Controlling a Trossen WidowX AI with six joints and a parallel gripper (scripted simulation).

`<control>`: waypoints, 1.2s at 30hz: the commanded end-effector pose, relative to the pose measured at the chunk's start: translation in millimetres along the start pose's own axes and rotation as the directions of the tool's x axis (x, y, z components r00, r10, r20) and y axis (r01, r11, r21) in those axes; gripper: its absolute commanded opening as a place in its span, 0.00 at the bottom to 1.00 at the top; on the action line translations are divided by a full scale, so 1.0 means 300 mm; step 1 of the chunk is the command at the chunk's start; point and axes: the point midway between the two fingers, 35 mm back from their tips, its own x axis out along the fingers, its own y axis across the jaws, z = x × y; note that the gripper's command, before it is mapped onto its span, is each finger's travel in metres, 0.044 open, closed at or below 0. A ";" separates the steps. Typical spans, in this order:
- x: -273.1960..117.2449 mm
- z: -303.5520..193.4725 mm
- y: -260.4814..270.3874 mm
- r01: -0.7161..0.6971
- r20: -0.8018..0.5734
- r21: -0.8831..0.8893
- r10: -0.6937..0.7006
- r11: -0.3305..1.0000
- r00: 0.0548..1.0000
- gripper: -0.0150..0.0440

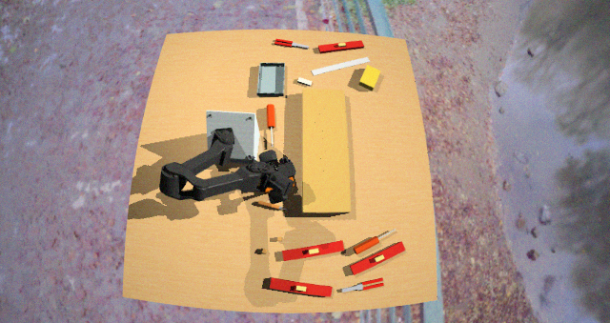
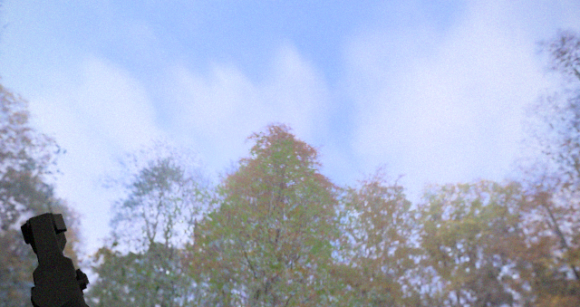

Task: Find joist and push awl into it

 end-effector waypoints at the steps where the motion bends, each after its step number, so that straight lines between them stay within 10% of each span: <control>1: 0.001 0.002 0.002 -0.002 0.004 -0.003 0.003 1.000 1.000 0.74; 21: 0.001 0.002 0.002 -0.002 0.004 -0.003 0.003 1.000 1.000 0.52; 27: -0.036 0.026 0.003 -0.012 0.005 -0.001 0.012 1.000 1.000 0.25; 36: -0.149 0.074 0.007 -0.024 0.004 0.002 0.024 1.000 1.000 0.25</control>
